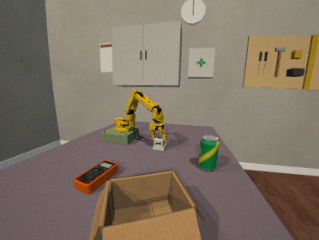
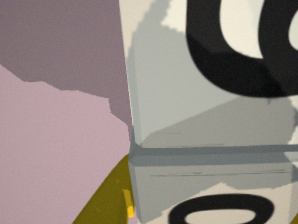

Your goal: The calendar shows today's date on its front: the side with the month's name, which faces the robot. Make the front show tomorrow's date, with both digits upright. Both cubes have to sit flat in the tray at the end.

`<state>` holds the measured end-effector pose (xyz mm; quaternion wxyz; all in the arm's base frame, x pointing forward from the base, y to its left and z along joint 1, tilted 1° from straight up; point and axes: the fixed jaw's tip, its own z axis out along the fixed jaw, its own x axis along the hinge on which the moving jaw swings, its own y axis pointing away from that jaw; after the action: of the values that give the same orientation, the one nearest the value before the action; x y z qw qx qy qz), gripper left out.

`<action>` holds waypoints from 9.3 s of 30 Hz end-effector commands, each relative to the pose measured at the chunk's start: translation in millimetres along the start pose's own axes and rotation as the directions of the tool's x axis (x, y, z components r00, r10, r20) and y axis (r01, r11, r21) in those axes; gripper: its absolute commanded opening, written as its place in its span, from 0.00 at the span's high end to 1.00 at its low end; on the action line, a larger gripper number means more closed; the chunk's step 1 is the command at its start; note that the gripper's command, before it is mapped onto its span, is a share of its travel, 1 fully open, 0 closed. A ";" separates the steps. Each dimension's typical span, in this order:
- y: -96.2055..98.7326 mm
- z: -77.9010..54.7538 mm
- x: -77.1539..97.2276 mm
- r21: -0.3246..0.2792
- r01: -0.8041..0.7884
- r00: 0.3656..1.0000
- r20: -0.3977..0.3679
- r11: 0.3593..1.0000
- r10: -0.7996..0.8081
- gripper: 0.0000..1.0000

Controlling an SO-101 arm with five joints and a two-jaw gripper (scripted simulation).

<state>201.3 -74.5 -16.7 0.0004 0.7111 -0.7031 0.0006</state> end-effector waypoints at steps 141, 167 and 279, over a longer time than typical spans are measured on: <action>0.3 -47.7 0.3 -0.008 -0.006 1.000 0.004 1.000 0.006 1.00; 0.3 -68.2 0.5 -0.008 -0.006 1.000 0.004 1.000 0.006 1.00; 79.4 -42.7 -234.5 0.046 0.958 0.283 -0.016 0.282 -0.959 1.00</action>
<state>121.0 159.4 34.2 -0.0258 0.9899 -0.1383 0.0148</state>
